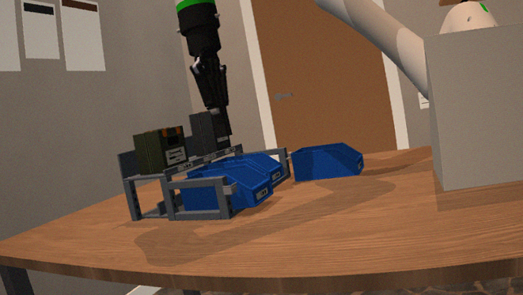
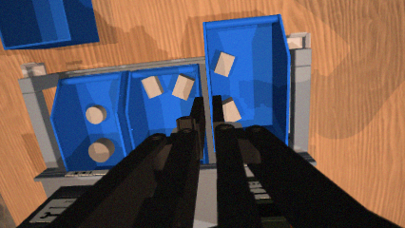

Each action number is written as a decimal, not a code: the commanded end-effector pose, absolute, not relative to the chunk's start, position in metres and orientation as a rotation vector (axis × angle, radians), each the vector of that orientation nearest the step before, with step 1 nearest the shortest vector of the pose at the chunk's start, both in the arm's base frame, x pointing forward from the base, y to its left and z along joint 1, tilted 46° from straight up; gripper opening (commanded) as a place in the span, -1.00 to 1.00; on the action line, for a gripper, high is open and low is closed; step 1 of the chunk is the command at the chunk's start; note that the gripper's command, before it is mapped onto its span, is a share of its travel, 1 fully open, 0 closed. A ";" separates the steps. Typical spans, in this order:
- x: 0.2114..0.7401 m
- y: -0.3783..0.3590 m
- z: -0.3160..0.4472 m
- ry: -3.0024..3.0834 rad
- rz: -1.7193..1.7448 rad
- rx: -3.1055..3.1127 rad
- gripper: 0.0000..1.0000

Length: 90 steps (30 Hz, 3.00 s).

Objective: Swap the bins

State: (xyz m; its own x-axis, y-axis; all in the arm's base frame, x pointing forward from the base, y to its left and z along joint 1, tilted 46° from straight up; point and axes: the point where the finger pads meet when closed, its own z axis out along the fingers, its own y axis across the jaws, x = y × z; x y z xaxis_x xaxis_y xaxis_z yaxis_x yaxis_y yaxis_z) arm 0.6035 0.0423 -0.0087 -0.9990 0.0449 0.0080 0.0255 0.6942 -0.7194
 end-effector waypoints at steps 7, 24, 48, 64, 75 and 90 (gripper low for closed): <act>0.604 0.043 -0.008 -2.871 1.217 -0.058 -0.80; 0.604 0.043 -0.008 -2.871 1.217 -0.058 -0.80; 0.589 0.048 -0.017 -2.555 1.071 0.794 -0.80; 0.556 0.056 -0.035 -1.958 0.841 1.556 -0.80; 0.527 0.058 -0.049 -1.469 0.659 1.913 -0.80; 0.494 0.057 -0.063 -0.628 0.339 2.236 -0.80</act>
